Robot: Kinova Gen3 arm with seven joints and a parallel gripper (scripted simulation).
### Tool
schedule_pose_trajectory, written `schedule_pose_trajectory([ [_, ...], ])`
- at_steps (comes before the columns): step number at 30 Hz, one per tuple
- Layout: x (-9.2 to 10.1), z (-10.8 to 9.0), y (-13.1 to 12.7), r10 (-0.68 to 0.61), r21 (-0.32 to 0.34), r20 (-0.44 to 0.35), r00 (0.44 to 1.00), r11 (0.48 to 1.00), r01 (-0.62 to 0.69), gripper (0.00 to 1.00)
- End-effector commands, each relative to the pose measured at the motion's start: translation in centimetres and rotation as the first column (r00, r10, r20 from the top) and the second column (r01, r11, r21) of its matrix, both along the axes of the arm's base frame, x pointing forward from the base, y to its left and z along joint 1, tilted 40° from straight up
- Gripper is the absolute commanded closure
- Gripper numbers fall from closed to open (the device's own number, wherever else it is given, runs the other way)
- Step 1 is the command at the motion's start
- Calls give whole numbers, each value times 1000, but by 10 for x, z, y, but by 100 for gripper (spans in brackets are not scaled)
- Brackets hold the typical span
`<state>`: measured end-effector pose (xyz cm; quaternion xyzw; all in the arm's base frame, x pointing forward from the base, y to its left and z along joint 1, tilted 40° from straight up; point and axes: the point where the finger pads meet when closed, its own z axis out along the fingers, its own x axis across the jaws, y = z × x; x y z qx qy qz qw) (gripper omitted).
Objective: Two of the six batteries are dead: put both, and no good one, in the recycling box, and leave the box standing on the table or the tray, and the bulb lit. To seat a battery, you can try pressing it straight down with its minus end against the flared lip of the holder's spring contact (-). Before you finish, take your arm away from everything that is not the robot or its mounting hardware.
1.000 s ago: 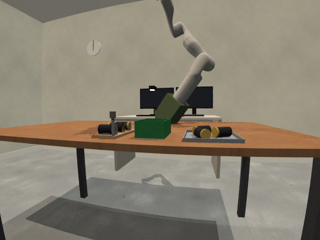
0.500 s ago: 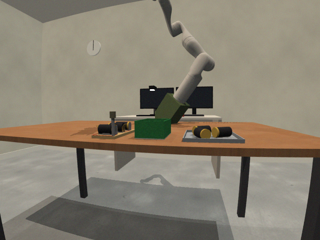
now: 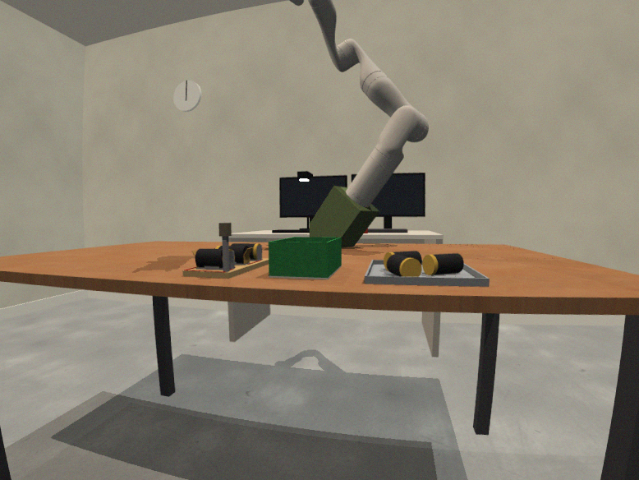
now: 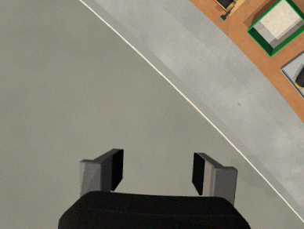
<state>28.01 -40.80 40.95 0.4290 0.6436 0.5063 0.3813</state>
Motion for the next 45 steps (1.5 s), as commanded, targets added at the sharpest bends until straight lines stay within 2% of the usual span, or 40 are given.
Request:
schedule_pose_trajectory([
  [1, 4, 1, 2, 9, 0, 2, 1000, 1000, -9, 0],
  [5, 4, 1, 2, 9, 0, 2, 1000, 1000, -9, 0],
  [6, 20, -15, 5, 35, -18, -15, 999, 999, -35, 0],
  [15, 20, -15, 5, 35, -18, -15, 999, 999, -35, 0],
  [16, 35, -30, 8, 60, -36, -32, 998, 997, -62, 0],
  [26, 35, -30, 8, 60, -36, -32, 998, 997, -62, 0],
  [27, 49, -46, 12, 86, -54, -50, 995, 995, -89, 0],
  [36, 49, -46, 12, 86, -54, -50, 995, 995, -89, 0],
  [37, 63, -61, 17, 112, -72, -67, 991, 991, -116, 0],
  [45, 63, -61, 17, 112, -72, -67, 991, 991, -116, 0],
])
